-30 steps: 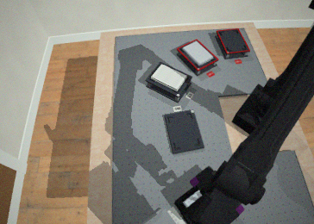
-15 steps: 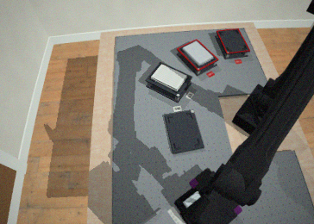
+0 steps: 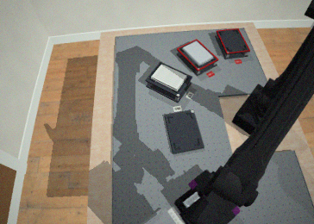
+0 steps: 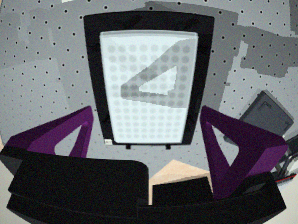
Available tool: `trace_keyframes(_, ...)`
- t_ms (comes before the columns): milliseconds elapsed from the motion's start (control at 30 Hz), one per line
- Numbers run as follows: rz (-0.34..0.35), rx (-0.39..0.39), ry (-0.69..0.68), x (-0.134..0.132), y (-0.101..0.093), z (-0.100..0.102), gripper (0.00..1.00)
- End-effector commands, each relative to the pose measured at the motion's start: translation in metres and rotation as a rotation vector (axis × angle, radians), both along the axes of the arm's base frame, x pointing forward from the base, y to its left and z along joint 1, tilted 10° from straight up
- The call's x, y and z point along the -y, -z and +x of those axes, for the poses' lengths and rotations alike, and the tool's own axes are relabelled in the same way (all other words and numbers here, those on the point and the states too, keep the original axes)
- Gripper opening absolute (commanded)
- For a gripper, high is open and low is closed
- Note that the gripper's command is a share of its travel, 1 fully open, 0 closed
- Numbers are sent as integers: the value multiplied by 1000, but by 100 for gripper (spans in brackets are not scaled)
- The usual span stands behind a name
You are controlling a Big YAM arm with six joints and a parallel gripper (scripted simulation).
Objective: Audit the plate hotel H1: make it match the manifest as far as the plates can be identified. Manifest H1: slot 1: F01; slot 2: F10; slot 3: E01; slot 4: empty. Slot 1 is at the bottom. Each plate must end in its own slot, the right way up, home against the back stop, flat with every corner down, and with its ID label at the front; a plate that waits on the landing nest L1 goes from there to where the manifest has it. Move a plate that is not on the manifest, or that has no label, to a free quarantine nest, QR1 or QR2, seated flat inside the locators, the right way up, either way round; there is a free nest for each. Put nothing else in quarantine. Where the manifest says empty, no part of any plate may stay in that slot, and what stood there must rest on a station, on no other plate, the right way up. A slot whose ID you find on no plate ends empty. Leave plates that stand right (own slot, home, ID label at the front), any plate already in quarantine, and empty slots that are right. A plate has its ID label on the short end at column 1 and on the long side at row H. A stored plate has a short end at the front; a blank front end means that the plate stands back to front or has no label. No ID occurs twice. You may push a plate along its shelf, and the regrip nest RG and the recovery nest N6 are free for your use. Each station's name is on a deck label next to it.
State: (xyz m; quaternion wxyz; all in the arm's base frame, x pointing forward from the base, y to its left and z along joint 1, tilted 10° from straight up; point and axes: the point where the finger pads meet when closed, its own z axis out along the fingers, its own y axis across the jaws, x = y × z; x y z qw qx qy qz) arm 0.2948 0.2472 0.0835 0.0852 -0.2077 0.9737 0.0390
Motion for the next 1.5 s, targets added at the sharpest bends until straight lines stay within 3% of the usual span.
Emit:
trace_keyframes(0, 6, 4, 10, 2, 6, 6, 100)
trace_keyframes(267, 6, 4, 9, 1, 17, 8, 100)
trace_keyframes(367, 19, 20, 9, 0, 11, 9, 100)
trace_keyframes(433, 5, 4, 8, 0, 21, 8, 100)
trace_keyframes(833, 5, 4, 7, -1, 37, 10, 100)
trace_keyframes(1033, 23, 26, 3, -10, 23, 15, 100)
trace_keyframes(1067, 23, 26, 3, -10, 23, 15, 86)
trace_keyframes(1467, 23, 26, 3, -10, 23, 15, 86)
